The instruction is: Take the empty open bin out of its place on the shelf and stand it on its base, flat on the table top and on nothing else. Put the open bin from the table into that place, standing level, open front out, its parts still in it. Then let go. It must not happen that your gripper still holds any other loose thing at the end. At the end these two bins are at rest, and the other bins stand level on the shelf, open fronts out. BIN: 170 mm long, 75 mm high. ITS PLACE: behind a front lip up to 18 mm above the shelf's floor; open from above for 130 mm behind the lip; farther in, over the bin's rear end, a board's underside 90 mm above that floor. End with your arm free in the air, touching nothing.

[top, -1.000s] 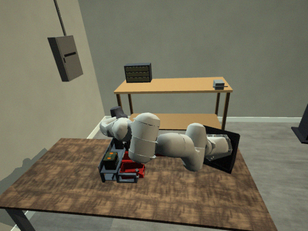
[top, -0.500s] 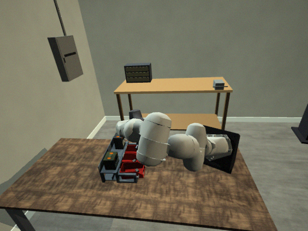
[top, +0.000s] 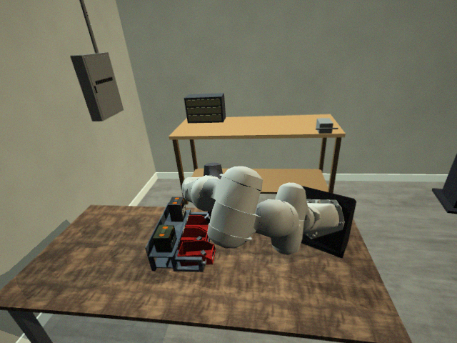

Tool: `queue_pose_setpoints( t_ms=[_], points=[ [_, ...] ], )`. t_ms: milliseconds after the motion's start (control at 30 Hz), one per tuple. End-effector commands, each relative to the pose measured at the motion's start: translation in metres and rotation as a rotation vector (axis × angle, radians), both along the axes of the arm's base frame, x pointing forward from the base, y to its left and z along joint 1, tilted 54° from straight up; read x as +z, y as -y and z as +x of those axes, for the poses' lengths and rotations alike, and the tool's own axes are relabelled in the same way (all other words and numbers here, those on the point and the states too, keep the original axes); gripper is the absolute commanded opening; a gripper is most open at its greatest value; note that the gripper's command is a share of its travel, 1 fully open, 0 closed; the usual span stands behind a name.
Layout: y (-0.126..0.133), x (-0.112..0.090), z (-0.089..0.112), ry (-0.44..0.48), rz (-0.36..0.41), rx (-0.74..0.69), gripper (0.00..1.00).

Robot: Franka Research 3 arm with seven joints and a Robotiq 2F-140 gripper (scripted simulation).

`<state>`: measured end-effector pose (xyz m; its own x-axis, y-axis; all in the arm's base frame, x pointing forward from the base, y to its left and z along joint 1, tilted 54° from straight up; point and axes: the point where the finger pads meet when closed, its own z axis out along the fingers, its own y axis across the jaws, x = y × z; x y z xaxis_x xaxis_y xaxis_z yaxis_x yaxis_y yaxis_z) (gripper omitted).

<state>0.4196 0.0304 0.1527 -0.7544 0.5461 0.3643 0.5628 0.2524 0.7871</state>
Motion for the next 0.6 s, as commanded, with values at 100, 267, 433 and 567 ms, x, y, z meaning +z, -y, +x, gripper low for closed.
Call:
queue_pose_setpoints(
  t_ms=[100, 267, 433, 567],
  points=[
    [0.0024, 0.0001, 0.0029, -0.279, 0.074, -0.21, 0.0],
    [0.0024, 0.0001, 0.0029, -0.376, 0.1, -0.283, 0.0],
    [0.0024, 0.0001, 0.0029, -0.47, 0.121, -0.348, 0.0],
    [0.0024, 0.0001, 0.0029, -0.528, 0.132, -0.385, 0.0]
  ],
)
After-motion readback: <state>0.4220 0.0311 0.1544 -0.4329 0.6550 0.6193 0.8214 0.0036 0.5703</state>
